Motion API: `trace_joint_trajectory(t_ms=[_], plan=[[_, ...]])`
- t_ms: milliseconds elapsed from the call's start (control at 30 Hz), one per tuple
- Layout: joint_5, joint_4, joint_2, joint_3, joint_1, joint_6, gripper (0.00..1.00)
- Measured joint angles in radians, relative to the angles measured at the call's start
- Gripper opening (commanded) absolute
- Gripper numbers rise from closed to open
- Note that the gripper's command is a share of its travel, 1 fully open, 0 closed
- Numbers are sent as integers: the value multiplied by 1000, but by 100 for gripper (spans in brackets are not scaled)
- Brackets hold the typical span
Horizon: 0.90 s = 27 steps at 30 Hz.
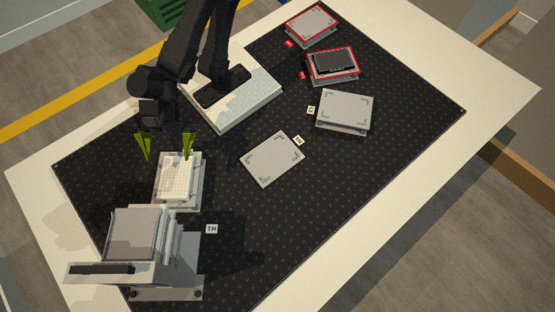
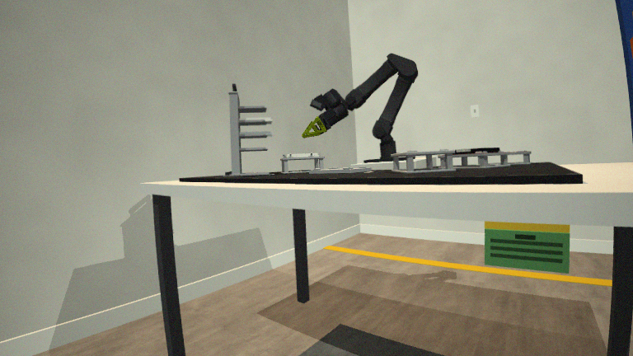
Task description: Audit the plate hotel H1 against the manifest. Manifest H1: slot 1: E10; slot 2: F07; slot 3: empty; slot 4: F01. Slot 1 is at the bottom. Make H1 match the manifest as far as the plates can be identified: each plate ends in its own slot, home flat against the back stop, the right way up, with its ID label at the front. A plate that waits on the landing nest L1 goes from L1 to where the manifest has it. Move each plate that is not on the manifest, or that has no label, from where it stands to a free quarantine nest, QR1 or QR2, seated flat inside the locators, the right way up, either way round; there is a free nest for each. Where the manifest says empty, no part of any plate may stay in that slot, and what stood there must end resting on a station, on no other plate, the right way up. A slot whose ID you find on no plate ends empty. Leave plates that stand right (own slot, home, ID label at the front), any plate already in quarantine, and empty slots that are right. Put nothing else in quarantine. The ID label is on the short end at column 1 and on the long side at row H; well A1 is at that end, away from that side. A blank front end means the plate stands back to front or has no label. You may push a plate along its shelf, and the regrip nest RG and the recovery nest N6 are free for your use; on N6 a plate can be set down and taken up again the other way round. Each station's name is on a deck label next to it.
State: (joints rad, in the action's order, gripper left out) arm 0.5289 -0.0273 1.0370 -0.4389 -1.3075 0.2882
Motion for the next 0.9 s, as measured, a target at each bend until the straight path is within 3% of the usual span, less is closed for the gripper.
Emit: trace_joint_trajectory(t_ms=[733,900], plan=[[0,-14,0,0,0,0,100],[0,-73,30,32,2,-2,100]])
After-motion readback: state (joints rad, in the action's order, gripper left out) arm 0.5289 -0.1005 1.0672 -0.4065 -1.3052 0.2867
